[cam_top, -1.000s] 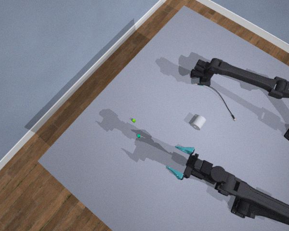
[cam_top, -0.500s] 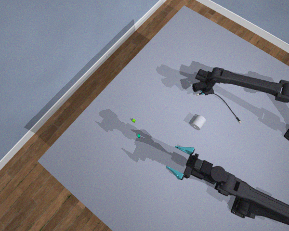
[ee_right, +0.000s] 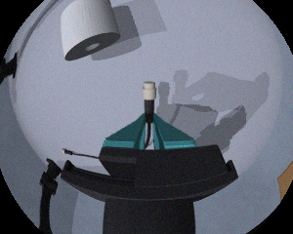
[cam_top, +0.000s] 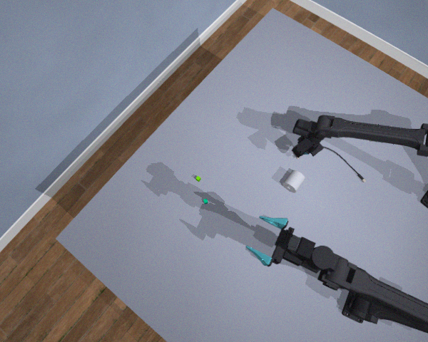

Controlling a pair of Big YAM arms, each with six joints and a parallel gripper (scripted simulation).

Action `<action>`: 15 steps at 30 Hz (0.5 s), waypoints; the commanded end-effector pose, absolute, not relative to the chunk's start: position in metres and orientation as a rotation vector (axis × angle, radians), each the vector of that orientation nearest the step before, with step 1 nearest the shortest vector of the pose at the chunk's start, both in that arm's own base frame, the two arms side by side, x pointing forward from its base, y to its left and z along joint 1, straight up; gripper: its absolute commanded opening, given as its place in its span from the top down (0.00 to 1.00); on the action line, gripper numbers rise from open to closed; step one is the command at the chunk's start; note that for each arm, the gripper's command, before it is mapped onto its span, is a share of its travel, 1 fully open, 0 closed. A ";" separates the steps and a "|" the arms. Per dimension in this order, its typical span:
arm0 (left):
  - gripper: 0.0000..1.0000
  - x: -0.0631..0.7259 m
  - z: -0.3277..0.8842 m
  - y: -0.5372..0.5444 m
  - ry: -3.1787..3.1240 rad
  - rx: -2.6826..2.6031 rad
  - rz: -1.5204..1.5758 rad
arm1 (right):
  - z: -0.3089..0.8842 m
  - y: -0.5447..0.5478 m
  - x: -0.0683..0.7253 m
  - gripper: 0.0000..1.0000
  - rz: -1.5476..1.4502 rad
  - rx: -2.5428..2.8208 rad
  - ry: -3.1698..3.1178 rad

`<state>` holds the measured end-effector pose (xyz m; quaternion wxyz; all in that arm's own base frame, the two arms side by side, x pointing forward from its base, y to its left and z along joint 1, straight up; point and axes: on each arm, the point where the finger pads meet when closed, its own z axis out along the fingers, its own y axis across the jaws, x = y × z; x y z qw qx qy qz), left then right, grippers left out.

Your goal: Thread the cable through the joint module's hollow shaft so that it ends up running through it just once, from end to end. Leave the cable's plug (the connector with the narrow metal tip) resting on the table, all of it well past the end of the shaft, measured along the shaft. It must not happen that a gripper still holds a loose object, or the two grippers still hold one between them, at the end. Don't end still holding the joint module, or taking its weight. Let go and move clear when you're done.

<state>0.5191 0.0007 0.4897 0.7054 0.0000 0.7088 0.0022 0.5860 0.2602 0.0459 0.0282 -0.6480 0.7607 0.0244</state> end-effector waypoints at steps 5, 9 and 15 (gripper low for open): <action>0.04 0.522 0.503 0.002 1.559 0.008 0.015 | 0.060 0.290 0.556 1.00 0.059 -2.262 2.016; 0.04 0.522 0.503 0.002 1.559 0.008 0.015 | 0.067 0.283 0.565 1.00 0.047 -2.248 2.002; 0.04 0.522 0.503 0.002 1.559 0.008 0.015 | 0.059 0.296 0.544 1.00 0.074 -2.268 2.027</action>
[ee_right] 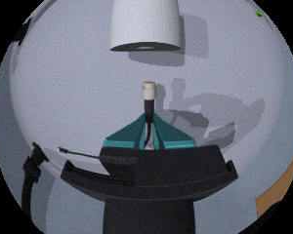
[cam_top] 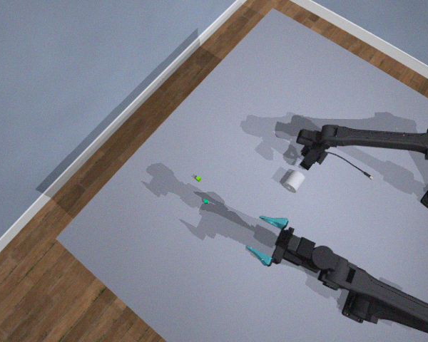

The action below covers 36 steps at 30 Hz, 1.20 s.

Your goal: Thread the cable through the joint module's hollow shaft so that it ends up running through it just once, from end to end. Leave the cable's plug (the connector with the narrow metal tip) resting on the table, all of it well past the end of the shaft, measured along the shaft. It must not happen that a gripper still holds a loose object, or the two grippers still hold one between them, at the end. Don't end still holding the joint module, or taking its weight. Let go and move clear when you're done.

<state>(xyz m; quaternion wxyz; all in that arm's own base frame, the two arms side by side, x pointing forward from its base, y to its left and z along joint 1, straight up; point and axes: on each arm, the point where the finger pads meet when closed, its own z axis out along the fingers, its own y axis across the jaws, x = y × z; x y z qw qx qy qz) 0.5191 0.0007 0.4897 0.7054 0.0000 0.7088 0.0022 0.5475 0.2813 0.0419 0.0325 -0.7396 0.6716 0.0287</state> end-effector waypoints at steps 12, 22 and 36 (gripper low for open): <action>0.04 0.522 0.503 0.002 1.559 0.008 0.015 | 0.051 0.280 0.550 1.00 0.085 -2.265 2.077; 0.04 0.522 0.503 0.002 1.559 0.008 0.015 | 0.058 0.307 0.557 1.00 0.068 -2.271 2.032; 0.04 0.522 0.503 0.002 1.559 0.008 0.015 | 0.058 0.319 0.556 1.00 0.068 -2.272 2.033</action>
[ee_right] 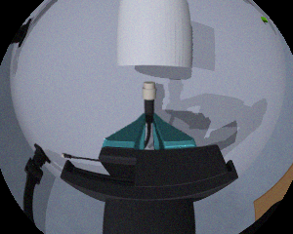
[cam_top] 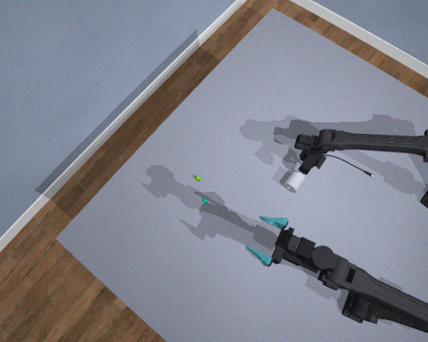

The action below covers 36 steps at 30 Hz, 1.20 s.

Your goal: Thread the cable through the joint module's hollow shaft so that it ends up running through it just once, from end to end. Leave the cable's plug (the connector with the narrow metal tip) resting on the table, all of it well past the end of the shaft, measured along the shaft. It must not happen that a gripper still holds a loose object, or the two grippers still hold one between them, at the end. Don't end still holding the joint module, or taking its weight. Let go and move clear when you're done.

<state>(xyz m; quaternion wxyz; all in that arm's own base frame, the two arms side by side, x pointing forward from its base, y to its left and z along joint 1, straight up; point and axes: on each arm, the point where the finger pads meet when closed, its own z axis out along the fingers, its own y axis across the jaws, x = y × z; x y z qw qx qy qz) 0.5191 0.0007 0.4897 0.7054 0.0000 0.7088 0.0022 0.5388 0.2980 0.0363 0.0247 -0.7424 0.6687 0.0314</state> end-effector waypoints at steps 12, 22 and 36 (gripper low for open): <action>0.04 0.522 0.503 0.002 1.559 0.008 0.015 | 0.059 0.329 0.556 1.00 0.068 -2.269 2.030; 0.04 0.522 0.503 0.002 1.559 0.008 0.015 | 0.063 0.325 0.574 1.00 0.059 -2.206 2.027; 0.04 0.522 0.503 0.002 1.559 0.008 0.015 | 0.066 0.327 0.569 1.00 0.075 -2.217 2.024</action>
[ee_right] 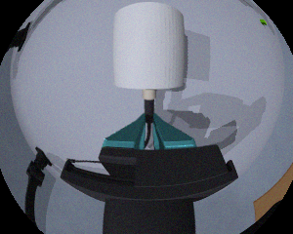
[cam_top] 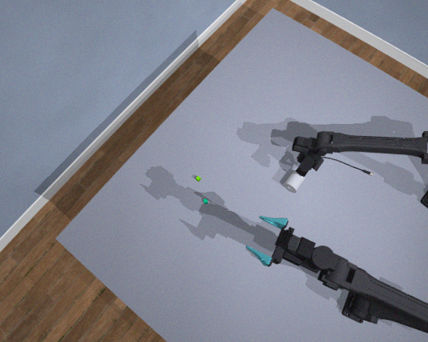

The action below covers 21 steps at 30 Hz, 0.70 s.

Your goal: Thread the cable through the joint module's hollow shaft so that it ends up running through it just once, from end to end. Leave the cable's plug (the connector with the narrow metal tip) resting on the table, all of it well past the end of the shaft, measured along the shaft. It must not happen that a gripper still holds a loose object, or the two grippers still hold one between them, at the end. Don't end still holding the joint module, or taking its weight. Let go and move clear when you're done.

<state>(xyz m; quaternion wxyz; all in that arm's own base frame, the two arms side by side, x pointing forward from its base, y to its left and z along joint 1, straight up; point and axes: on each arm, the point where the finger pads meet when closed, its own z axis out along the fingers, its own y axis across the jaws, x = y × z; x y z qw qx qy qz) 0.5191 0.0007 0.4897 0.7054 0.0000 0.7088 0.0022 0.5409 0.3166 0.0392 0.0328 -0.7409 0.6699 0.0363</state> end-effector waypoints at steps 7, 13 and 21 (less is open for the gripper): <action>0.04 0.522 0.503 0.002 1.559 0.008 0.015 | 0.062 0.325 0.561 1.00 0.083 -2.231 2.028; 0.04 0.522 0.503 0.002 1.559 0.008 0.015 | 0.066 0.326 0.571 1.00 0.071 -2.207 2.022; 0.04 0.522 0.503 0.002 1.559 0.008 0.015 | 0.059 0.322 0.565 1.00 0.082 -2.219 2.037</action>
